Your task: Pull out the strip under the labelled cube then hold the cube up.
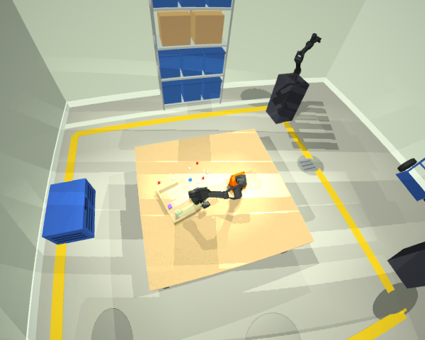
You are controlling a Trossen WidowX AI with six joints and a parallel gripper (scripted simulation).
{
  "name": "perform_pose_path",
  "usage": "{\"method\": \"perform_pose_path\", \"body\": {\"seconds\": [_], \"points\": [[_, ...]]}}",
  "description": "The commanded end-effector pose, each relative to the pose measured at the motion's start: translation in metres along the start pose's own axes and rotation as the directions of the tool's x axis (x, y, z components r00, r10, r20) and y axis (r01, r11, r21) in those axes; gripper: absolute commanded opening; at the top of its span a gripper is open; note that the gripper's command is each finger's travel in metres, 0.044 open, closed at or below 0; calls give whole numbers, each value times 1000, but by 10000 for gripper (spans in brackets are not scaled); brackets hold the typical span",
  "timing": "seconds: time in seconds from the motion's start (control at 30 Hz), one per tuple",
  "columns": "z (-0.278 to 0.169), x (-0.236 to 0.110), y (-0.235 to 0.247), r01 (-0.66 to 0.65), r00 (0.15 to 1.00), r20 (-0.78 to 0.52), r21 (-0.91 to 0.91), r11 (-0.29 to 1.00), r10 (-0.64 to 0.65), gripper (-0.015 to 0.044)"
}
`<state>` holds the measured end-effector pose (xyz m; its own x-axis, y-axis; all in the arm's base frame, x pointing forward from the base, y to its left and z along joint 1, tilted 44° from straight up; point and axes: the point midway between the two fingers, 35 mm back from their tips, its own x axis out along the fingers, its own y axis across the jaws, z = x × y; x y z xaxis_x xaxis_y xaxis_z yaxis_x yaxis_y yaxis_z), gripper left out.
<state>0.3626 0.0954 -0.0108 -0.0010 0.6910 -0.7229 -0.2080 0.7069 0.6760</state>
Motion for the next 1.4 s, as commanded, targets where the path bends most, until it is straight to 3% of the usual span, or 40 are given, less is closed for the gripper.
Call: {"method": "perform_pose_path", "body": {"seconds": [0.0,1.37], "points": [[0,3,0,-5,1000,-3,3,1000,5,0],[-14,6,-1,-5,1000,-3,4,1000,5,0]]}}
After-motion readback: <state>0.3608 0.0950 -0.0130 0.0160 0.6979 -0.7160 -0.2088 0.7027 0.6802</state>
